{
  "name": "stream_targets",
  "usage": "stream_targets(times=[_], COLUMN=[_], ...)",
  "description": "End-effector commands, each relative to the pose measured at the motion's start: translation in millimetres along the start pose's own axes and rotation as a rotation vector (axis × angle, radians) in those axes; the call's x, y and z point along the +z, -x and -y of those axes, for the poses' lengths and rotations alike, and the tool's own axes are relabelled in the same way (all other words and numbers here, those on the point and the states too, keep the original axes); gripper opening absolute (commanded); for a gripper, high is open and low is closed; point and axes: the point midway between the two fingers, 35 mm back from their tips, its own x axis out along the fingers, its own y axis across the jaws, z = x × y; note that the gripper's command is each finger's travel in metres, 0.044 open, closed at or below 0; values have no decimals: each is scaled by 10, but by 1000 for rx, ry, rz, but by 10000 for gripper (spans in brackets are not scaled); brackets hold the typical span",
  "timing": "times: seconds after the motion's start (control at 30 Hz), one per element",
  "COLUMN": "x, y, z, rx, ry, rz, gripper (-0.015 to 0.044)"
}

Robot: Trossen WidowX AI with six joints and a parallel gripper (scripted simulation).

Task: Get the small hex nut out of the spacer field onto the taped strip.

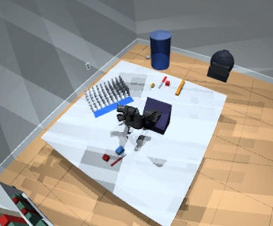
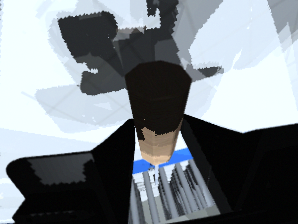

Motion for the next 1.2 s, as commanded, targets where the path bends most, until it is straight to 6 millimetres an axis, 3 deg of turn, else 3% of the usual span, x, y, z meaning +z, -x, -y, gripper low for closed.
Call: stream_targets(times=[0.0, 0.47, 0.9, 0.93, 1.17], x=[-71, -425, -577, -541, -440], y=[65, 564, 1142, 1012, 952], z=[17, 134, 216, 171, 243], rx=[5, 21, -2, 15, 58], ry=[5, 17, 13, 3, 58], rz=[-13, -12, -13, -3, 7], gripper=[0, 0, 0, 0, 0])
